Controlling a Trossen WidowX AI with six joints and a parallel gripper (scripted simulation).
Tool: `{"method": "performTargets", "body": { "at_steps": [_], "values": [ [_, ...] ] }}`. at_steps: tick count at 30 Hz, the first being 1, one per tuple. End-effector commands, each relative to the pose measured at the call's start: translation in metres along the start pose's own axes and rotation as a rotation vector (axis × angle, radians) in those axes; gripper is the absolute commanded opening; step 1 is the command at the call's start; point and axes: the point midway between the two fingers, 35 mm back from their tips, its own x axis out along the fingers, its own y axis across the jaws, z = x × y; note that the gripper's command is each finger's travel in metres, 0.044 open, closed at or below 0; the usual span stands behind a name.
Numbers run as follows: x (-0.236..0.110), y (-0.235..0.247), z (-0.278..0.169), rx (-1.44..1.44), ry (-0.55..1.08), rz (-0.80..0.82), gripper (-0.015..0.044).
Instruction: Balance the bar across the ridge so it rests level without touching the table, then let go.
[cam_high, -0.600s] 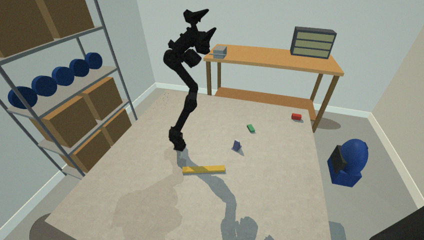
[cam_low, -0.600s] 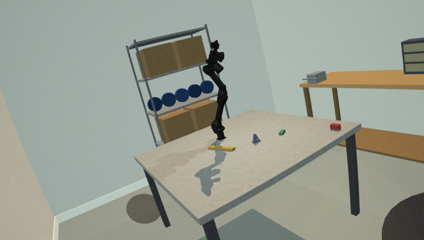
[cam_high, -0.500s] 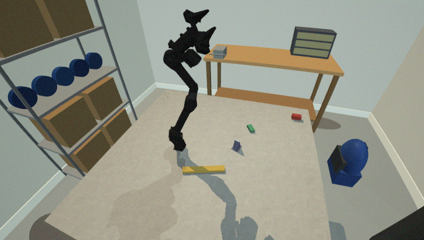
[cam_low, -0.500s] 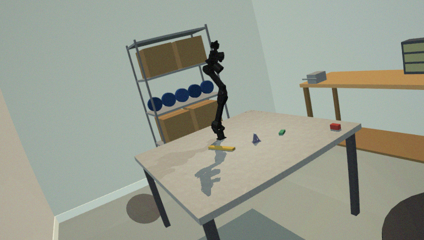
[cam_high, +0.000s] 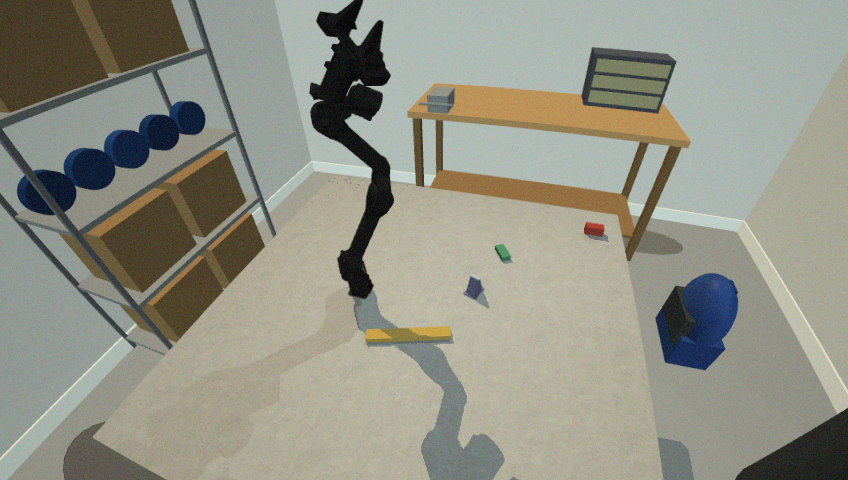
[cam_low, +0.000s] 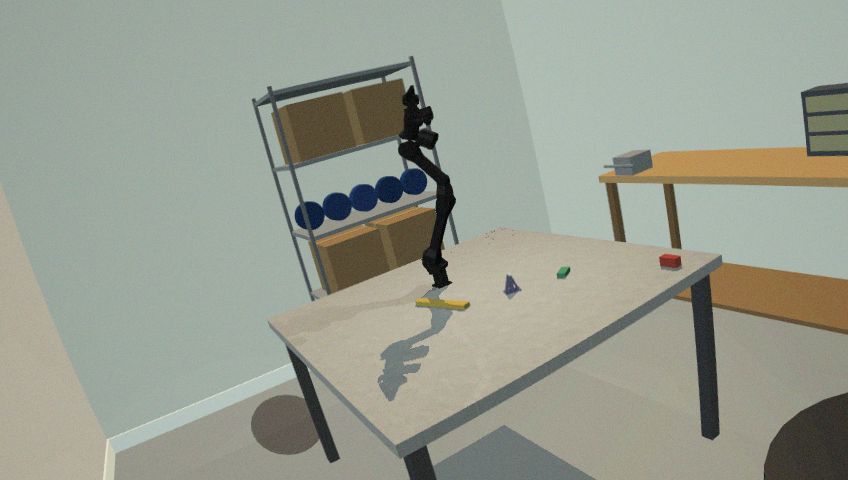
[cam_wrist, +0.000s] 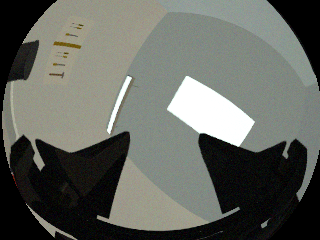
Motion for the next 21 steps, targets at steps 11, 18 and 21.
{"method": "performTargets", "body": {
  "at_steps": [11,18,21],
  "values": [
    [-0.023,-0.03,-0.052,0.204,0.099,-0.146,0.0315],
    [-0.032,-0.035,-0.072,0.247,0.116,-0.191,0.0315],
    [-0.037,-0.037,-0.086,0.27,0.152,-0.217,0.0315]
  ]
}}
